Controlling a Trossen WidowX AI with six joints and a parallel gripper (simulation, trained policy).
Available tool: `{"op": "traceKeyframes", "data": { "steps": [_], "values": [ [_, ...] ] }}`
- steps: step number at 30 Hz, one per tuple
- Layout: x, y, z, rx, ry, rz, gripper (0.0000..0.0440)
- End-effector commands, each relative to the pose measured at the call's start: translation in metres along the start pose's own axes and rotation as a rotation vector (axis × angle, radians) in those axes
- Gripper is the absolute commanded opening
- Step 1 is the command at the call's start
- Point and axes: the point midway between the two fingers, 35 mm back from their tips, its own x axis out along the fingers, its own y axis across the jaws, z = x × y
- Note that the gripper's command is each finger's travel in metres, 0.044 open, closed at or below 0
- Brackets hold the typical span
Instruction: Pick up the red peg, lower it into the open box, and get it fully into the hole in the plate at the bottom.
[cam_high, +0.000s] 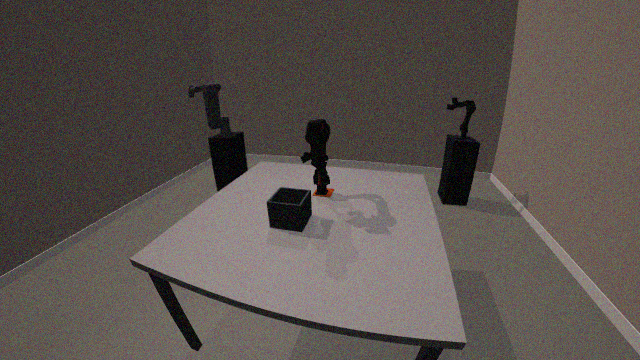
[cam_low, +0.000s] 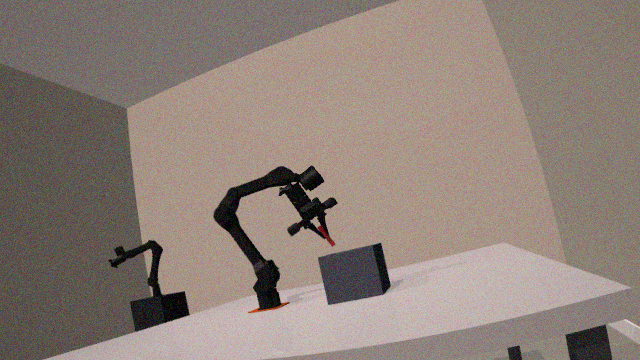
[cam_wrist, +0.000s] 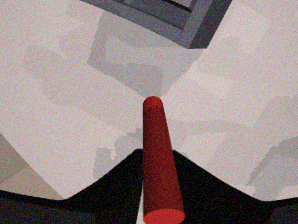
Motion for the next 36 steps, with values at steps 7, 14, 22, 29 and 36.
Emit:
{"op": "traceKeyframes", "data": {
  "steps": [7, 14, 22, 29, 36],
  "values": [
    [-0.008, -0.003, 0.037, 0.068, -0.084, -0.050, 0.0000],
    [-0.009, -0.003, 0.062, 0.113, -0.109, -0.081, 0.0000],
    [-0.006, -0.003, 0.088, 0.151, -0.115, -0.107, 0.0000],
    [0.001, -0.002, 0.108, 0.170, -0.108, -0.122, 0.0000],
    [0.015, -0.004, 0.128, 0.181, -0.093, -0.144, 0.0000]
  ]
}}
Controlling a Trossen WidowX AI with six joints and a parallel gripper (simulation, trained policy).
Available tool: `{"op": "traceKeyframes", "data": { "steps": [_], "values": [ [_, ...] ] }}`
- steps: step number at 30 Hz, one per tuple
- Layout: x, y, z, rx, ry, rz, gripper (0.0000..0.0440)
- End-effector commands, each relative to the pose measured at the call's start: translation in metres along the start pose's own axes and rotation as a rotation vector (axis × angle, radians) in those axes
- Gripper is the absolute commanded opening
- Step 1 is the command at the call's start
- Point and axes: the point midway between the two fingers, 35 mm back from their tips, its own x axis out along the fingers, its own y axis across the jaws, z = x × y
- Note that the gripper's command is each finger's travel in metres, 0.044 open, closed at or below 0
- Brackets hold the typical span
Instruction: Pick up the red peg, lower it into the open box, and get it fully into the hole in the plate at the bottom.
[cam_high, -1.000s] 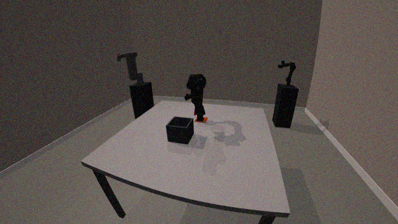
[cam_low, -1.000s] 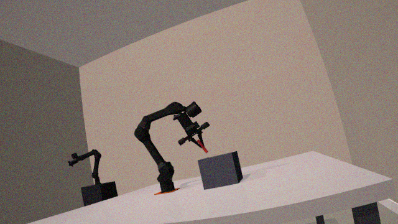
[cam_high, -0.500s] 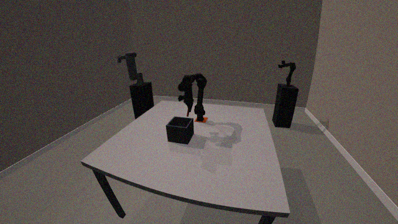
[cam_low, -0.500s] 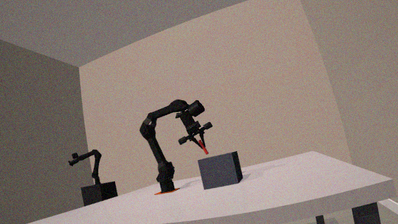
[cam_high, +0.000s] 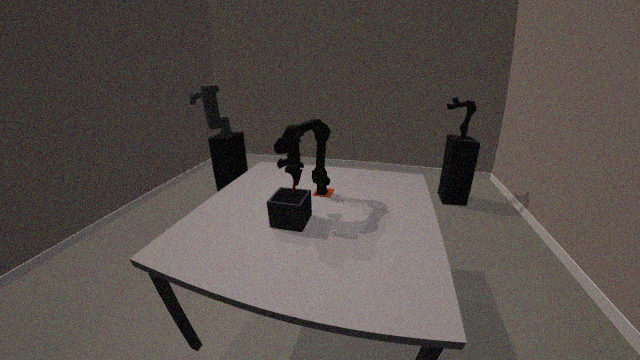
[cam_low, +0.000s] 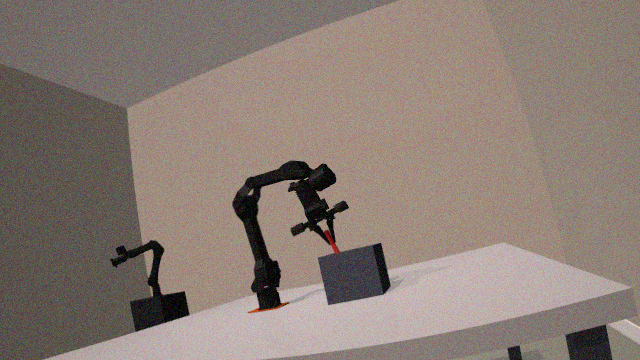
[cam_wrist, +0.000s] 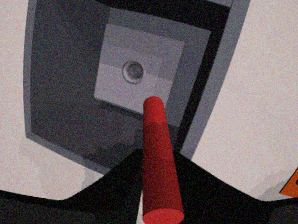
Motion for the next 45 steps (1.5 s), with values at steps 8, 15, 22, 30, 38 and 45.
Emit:
{"op": "traceKeyframes", "data": {
  "steps": [8, 15, 22, 30, 38, 45],
  "values": [
    [0.027, 0.006, 0.019, -0.015, 0.037, -0.022, 0.0000],
    [0.046, 0.010, 0.023, -0.041, 0.071, -0.026, 0.0000],
    [0.064, 0.016, 0.022, -0.075, 0.106, -0.022, 0.0003],
    [0.084, 0.020, 0.022, -0.130, 0.129, -0.027, 0.0000],
    [0.106, 0.017, 0.021, -0.176, 0.144, -0.049, 0.0004],
    [0.123, 0.010, 0.021, -0.207, 0.159, -0.079, 0.0017]
  ]
}}
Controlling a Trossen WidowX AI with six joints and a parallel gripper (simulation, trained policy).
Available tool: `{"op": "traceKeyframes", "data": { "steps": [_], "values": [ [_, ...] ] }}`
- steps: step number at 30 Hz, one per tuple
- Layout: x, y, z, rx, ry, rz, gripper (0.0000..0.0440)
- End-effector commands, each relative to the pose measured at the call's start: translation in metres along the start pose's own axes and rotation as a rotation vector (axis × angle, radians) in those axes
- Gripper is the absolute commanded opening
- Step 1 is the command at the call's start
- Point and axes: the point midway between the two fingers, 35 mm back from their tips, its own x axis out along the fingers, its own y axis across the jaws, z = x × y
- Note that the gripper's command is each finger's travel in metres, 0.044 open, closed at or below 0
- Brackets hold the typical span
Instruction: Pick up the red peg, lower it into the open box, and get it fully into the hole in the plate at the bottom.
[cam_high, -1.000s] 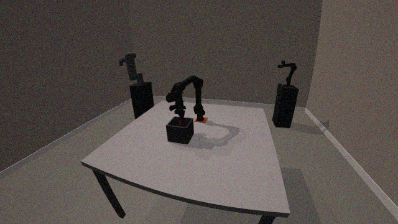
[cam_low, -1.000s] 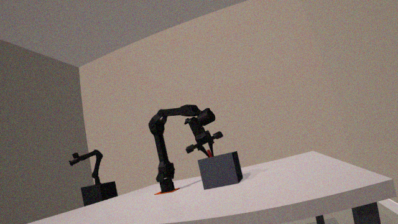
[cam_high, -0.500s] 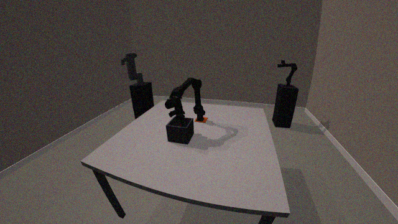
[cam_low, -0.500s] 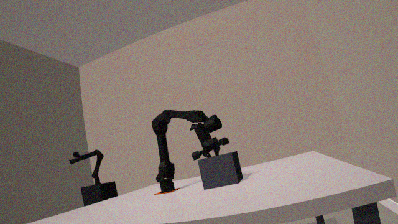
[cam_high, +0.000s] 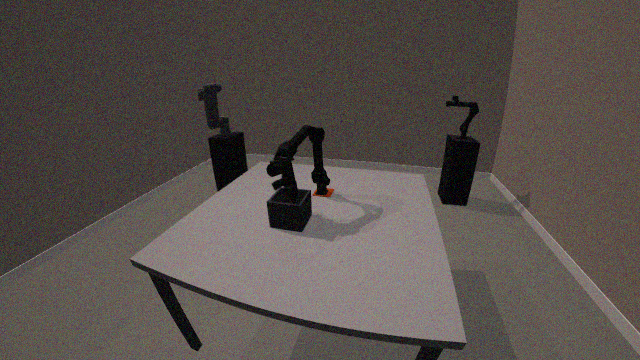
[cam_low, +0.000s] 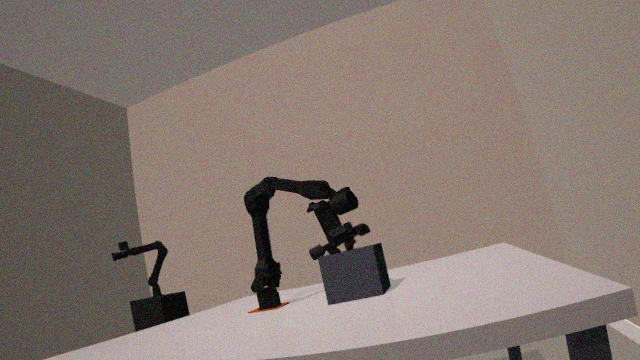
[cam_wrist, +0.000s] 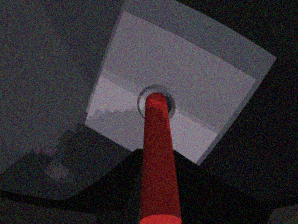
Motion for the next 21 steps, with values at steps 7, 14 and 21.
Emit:
{"op": "traceKeyframes", "data": {
  "steps": [7, 14, 21],
  "values": [
    [0.048, -0.015, 0.001, -0.056, 0.075, -0.071, 0.0036],
    [0.065, -0.026, 0.000, -0.066, 0.099, -0.109, 0.0053],
    [0.075, -0.034, 0.000, -0.067, 0.114, -0.135, 0.0111]
  ]
}}
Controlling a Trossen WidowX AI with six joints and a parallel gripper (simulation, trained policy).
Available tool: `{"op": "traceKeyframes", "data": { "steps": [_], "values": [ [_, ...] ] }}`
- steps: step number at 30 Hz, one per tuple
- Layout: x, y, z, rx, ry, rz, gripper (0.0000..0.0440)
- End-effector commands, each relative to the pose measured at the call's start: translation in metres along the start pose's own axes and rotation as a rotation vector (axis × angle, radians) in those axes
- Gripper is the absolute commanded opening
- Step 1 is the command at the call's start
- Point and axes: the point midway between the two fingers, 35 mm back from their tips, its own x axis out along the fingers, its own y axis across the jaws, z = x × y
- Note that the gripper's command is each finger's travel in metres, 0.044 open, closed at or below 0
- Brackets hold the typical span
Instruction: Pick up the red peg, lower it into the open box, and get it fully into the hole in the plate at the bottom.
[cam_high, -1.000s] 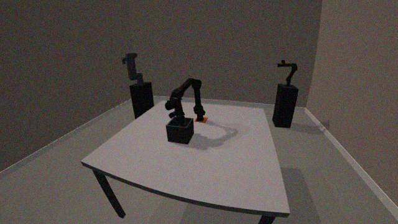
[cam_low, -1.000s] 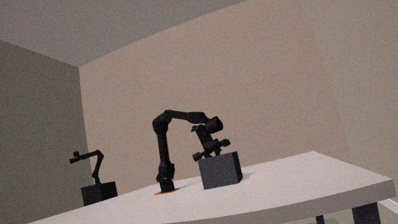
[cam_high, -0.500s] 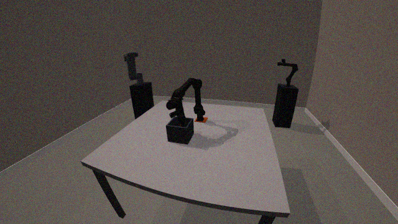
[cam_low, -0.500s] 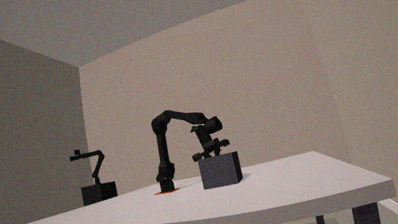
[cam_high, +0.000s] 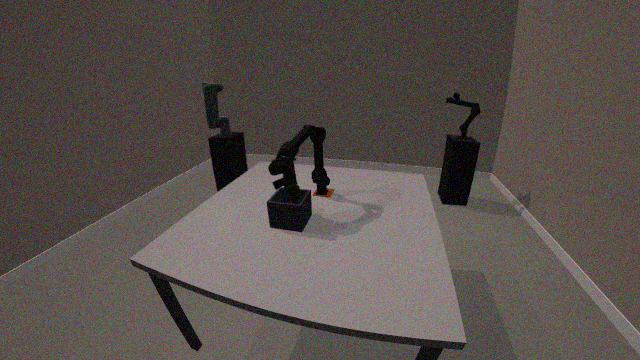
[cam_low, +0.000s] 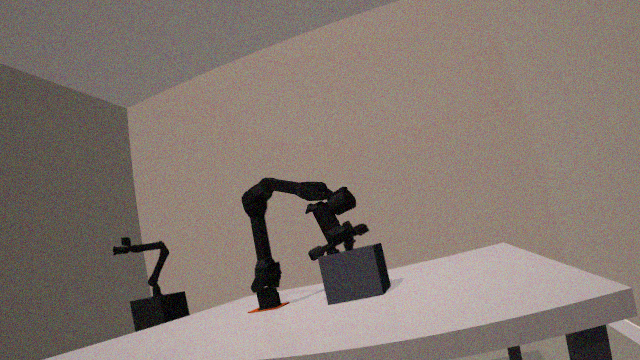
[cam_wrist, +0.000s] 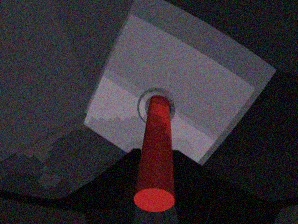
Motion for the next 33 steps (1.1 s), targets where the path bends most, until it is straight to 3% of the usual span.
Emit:
{"op": "traceKeyframes", "data": {
  "steps": [1, 2, 4, 33],
  "values": [
    [0.0638, -0.0256, -0.0020, -0.014, 0.139, -0.113, 0.0136],
    [0.0638, -0.0256, -0.0020, -0.014, 0.139, -0.113, 0.0159],
    [0.0638, -0.0256, -0.0020, -0.014, 0.139, -0.113, 0.0162],
    [0.0623, -0.0250, -0.0021, -0.014, 0.139, -0.113, 0.0181]
  ]
}}
